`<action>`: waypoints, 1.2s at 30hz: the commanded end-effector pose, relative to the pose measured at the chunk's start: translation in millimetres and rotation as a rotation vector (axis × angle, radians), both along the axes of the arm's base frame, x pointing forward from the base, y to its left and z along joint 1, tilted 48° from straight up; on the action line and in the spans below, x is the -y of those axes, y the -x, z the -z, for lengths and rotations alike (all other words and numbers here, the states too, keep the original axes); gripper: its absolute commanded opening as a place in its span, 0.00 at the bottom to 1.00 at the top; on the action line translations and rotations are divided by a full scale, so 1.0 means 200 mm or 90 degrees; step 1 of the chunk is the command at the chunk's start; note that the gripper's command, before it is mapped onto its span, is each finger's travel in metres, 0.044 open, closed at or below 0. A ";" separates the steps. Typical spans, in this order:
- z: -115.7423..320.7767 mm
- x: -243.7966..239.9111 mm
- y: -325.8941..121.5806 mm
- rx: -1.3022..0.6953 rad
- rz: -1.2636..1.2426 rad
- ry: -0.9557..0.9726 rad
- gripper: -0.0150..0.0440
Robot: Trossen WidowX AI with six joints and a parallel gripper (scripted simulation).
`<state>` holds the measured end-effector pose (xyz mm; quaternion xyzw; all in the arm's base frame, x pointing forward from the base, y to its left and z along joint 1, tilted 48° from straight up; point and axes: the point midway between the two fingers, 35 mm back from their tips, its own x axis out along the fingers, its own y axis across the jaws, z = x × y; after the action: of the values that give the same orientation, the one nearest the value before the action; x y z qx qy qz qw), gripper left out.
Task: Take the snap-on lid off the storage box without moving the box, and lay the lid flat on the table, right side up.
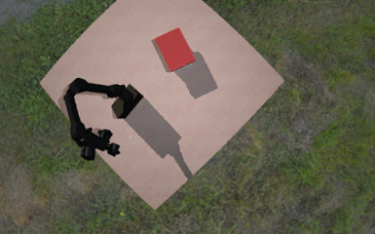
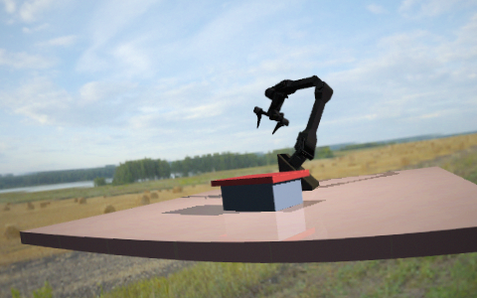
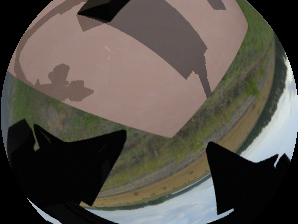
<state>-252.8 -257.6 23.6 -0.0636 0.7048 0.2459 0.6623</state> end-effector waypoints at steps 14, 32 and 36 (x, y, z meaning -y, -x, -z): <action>-0.09 0.37 -0.71 -0.016 0.414 0.205 0.65; -0.17 0.39 -1.44 0.115 0.806 0.238 0.65; -0.20 0.34 -1.64 0.155 0.912 0.204 0.65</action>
<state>11.3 -342.0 55.8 0.1986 0.6089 -0.2994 0.7072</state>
